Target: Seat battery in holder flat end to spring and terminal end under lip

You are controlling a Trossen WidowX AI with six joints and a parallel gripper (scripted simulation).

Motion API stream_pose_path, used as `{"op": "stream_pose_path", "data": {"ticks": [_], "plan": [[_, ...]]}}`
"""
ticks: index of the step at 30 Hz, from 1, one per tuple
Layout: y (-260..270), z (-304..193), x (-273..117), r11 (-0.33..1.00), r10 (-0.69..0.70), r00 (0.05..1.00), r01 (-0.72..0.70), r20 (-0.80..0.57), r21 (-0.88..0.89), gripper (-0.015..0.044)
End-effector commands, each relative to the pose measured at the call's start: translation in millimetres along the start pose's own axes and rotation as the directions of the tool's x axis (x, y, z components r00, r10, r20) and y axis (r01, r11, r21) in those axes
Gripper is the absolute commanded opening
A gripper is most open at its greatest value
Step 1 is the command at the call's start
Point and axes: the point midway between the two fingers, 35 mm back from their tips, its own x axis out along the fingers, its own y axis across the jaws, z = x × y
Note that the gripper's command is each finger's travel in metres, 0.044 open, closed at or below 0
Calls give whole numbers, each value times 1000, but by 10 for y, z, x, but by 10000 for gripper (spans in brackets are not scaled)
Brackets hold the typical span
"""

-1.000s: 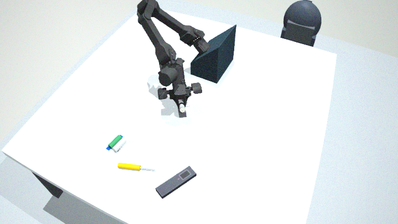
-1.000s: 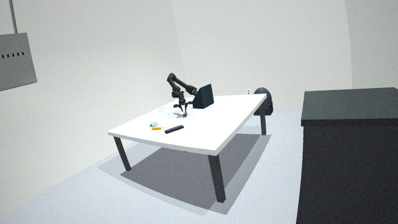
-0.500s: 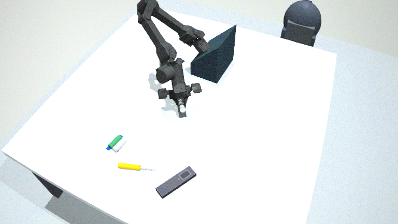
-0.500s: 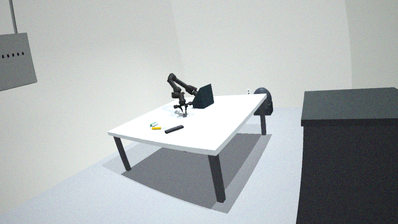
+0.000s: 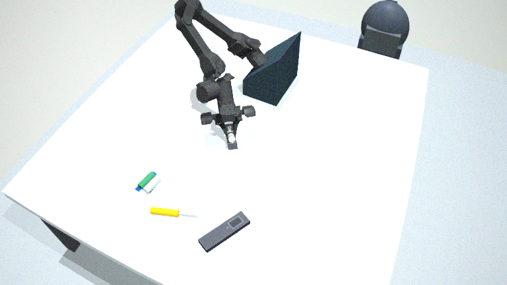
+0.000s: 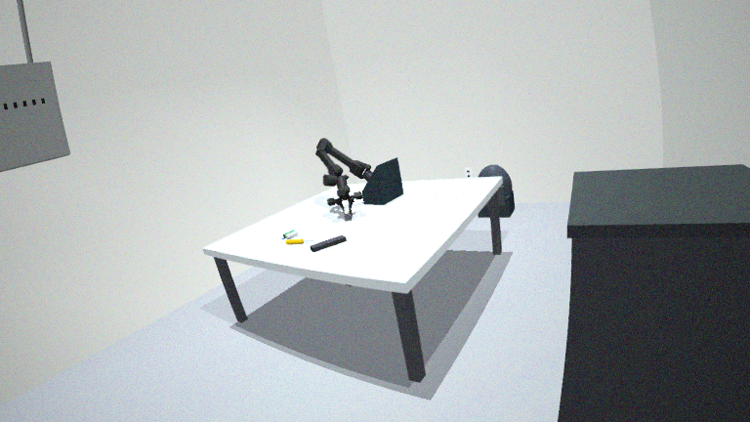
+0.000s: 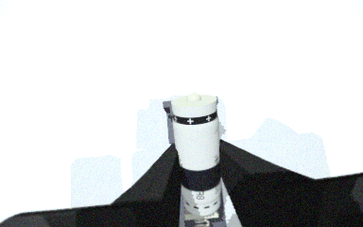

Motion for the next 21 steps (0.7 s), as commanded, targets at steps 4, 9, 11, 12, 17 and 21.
{"op": "stream_pose_path", "data": {"ticks": [4,9,11,12,17,21], "plan": [[13,-100,-9,1000,0,1000,0,-2,-1,75],[15,-138,-28,1000,-2,1000,2,-2,-1,75],[16,-152,-37,1000,-2,1000,2,-2,-1,75],[16,-159,-40,1000,-2,1000,2,-2,-1,75],[18,-189,-58,1000,-4,1000,4,-3,-1,75],[19,-210,-70,1000,-4,1000,4,-5,-2,75]]}}
